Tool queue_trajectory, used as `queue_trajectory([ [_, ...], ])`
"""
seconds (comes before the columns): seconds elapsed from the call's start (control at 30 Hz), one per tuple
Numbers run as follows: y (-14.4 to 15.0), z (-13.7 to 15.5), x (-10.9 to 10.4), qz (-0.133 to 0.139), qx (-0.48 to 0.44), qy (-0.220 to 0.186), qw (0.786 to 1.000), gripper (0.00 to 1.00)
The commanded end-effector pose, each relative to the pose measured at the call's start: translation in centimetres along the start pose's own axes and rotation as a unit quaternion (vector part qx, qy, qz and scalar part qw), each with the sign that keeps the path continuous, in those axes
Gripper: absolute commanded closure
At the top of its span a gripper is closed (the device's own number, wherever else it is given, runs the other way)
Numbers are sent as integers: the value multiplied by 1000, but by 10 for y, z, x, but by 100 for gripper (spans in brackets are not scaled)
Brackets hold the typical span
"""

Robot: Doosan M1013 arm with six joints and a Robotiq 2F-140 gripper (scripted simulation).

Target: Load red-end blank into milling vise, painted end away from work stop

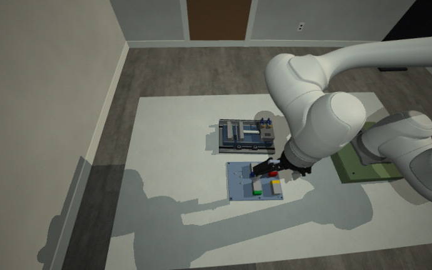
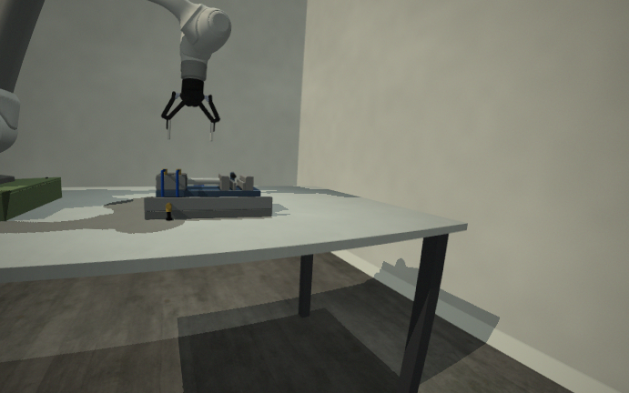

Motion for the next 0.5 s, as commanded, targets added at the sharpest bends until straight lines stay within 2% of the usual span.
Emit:
queue_trajectory([
  [0.0, 0, 0, 1, 0, 0, 0, 1000, 0],
  [0.47, 0, 0, -2, 0, 0, 0, 1000, 0],
])
Point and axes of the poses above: the point where the finger pads meet when closed, its own x axis out along the fingers, its own y axis across the jaws, z = x × y, the point moved 7 cm from there along -x, back along the fingers, and after that the axes turned 15 degrees about -x, right-handed, at the moved point
